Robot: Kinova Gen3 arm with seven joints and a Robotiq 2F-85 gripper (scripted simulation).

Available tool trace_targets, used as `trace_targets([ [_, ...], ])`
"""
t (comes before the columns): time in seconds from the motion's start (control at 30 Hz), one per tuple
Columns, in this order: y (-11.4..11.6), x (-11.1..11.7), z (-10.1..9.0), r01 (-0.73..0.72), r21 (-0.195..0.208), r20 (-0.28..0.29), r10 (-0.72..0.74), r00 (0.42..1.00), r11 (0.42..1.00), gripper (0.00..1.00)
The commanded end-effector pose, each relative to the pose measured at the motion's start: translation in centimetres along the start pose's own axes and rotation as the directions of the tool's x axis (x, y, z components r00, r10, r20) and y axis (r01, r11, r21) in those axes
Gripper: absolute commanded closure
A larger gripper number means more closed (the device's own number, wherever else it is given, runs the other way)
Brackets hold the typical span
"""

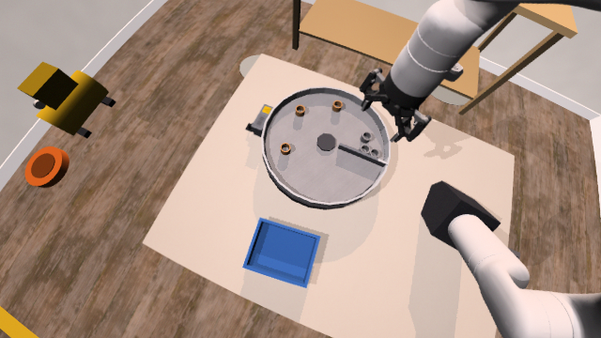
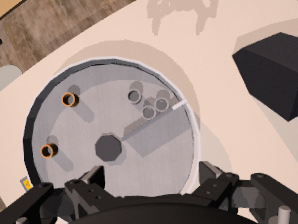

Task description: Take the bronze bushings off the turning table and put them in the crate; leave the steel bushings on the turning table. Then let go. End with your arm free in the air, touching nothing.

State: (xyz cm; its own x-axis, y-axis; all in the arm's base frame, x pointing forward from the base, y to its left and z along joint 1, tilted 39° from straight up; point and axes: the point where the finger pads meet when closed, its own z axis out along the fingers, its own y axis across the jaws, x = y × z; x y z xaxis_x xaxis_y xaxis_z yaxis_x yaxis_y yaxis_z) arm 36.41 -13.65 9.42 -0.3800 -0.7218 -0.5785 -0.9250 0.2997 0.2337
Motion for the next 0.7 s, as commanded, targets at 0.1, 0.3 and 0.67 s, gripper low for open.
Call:
trace_targets([
  [0.1, 0.1, 0.1, 0.2, -0.005, -0.004, 0.008, 0.005, 1.0, 1.0, 0.0],
  [0.3, 0.1, 1.9, 1.2, -0.005, -0.003, 0.007, 0.005, 1.0, 1.0, 0.0],
  [0.67, 0.2, 4.6, 2.7, -0.005, -0.002, 0.007, 0.005, 1.0, 1.0, 0.0],
])
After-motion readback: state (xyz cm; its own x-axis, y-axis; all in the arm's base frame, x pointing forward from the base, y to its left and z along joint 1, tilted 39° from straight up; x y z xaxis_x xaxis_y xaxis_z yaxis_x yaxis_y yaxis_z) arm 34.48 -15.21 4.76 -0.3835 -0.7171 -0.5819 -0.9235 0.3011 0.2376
